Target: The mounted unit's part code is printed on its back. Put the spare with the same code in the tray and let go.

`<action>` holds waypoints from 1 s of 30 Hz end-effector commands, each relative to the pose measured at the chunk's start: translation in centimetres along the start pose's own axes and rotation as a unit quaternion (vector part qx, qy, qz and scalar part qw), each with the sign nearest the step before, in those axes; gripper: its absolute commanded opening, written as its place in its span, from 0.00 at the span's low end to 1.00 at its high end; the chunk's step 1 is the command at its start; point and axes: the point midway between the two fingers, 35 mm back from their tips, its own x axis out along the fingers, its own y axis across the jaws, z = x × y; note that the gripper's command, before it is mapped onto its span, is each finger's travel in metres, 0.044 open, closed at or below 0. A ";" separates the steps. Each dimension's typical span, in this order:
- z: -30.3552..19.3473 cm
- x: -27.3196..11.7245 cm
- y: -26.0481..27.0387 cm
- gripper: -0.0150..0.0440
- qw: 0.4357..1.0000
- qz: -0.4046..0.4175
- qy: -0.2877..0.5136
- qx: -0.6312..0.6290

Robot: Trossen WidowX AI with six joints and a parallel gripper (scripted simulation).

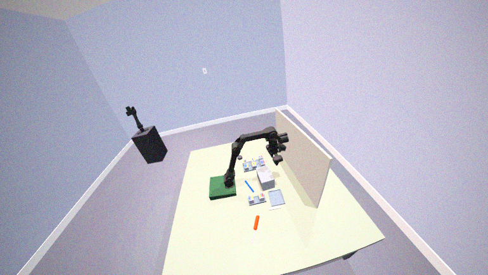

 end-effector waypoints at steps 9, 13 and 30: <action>0.0 -0.2 0.0 1.00 1.000 -0.003 -0.002 -0.004; -1.1 0.3 -2.5 1.00 0.997 -0.004 0.000 0.081; -16.9 5.3 -15.5 1.00 0.702 -0.019 0.007 0.712</action>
